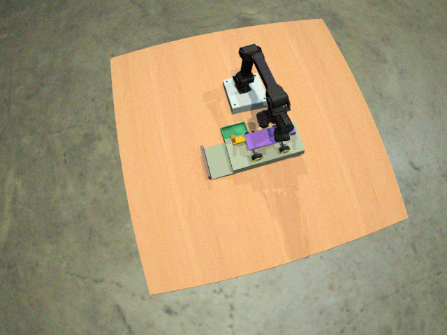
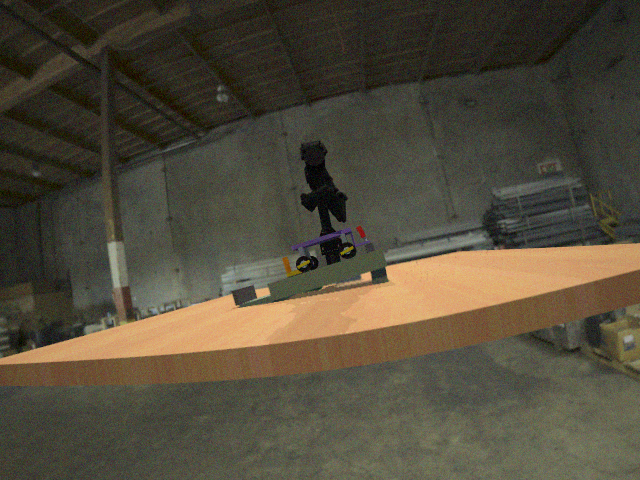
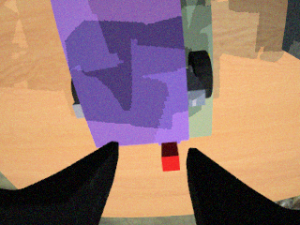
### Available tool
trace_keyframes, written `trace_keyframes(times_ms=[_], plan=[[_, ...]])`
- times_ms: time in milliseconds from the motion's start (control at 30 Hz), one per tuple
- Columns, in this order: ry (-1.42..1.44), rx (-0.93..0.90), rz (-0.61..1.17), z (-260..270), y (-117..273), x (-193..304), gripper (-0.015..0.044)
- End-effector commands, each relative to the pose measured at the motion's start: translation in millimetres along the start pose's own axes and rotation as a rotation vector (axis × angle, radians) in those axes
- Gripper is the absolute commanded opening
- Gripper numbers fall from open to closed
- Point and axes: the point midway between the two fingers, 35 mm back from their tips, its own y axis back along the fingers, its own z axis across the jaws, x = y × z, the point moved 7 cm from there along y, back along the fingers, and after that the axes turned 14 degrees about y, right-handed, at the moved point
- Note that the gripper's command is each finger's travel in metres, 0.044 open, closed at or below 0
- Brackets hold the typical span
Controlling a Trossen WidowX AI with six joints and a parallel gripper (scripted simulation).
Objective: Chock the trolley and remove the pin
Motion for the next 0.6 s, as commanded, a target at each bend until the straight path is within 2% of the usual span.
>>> trace_keyframes(times_ms=[0,567], plan=[[0.179,0.026,0.031,-3,-4,25,0.019],[0.216,0.03,0.038,-4,-18,31,0.019]])
